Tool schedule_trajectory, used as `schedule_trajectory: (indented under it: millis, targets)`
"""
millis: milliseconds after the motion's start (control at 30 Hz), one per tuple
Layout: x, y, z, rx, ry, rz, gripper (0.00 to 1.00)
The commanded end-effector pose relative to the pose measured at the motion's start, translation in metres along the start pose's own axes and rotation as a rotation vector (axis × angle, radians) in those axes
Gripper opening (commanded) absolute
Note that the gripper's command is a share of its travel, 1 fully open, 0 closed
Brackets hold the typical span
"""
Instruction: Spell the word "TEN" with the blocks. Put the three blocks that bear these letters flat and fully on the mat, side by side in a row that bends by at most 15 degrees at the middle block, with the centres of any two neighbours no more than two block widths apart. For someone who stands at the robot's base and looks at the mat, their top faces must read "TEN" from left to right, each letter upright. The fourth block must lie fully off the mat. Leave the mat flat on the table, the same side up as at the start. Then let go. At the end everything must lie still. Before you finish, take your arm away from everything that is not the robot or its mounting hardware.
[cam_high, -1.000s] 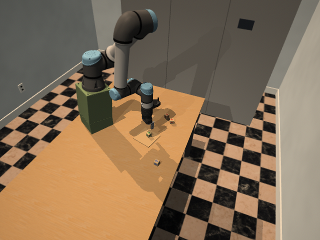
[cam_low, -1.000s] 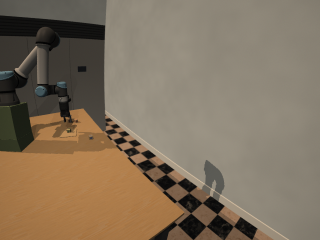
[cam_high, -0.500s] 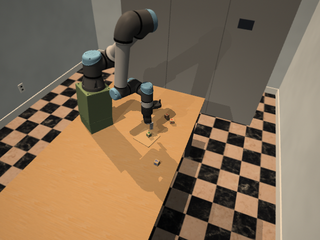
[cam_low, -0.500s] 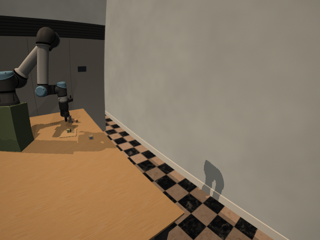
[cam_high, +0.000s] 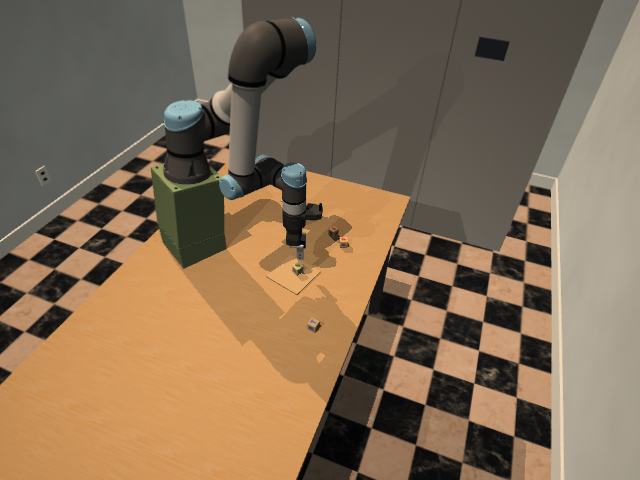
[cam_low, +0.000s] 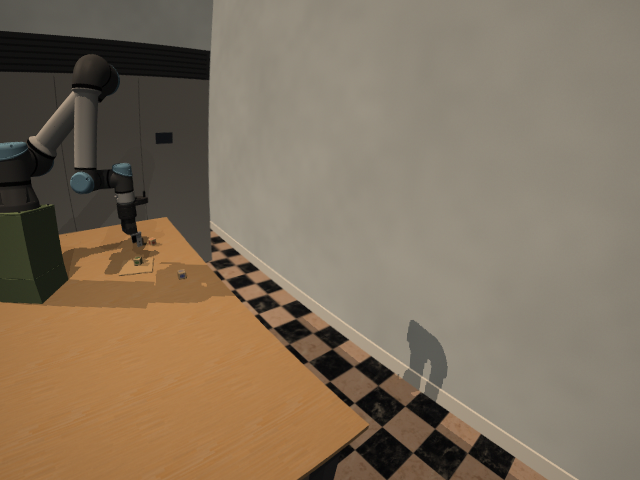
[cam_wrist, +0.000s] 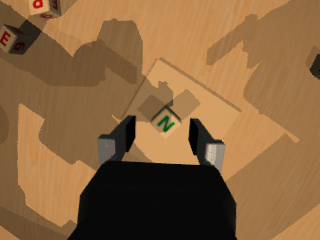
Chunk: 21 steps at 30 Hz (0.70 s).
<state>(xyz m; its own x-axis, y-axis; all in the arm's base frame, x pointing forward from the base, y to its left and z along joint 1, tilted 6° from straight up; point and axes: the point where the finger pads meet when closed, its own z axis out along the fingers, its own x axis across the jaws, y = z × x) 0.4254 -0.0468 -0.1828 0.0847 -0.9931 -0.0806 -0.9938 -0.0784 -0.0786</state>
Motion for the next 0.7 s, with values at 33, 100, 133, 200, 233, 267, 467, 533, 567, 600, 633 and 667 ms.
schedule_trajectory:
  millis: [33, 100, 133, 200, 233, 267, 467, 533, 567, 600, 633, 667]
  targets:
    - [0.0015, 0.0003, -0.0004, 0.001, 0.001, 0.163, 1.0]
    - [0.0019, 0.0006, -0.0004, 0.001, 0.001, 0.211, 1.0]
    - [0.0021, 0.0008, -0.0004, 0.001, 0.001, 0.235, 1.0]
    - [0.0023, 0.001, -0.0004, 0.001, 0.0, 0.259, 1.0]
    - [0.0023, 0.001, -0.0004, 0.001, 0.0, 0.259, 1.0]
    - [0.0026, 0.0013, -0.0004, 0.001, 0.0, 0.301, 1.0]
    - [0.0036, 0.0031, -0.0005, 0.001, 0.0, 0.458, 1.0]
    - [0.0038, 0.0038, -0.0005, 0.001, 0.0, 0.506, 1.0]
    - [0.0039, 0.0041, -0.0005, 0.001, 0.0, 0.53, 1.0]
    - [0.004, 0.0045, -0.0005, 0.001, 0.0, 0.553, 1.0]
    - [0.0042, 0.0049, -0.0005, 0.001, 0.0, 0.578, 1.0]
    - [0.0043, 0.0053, -0.0005, 0.001, 0.0, 0.602, 1.0]
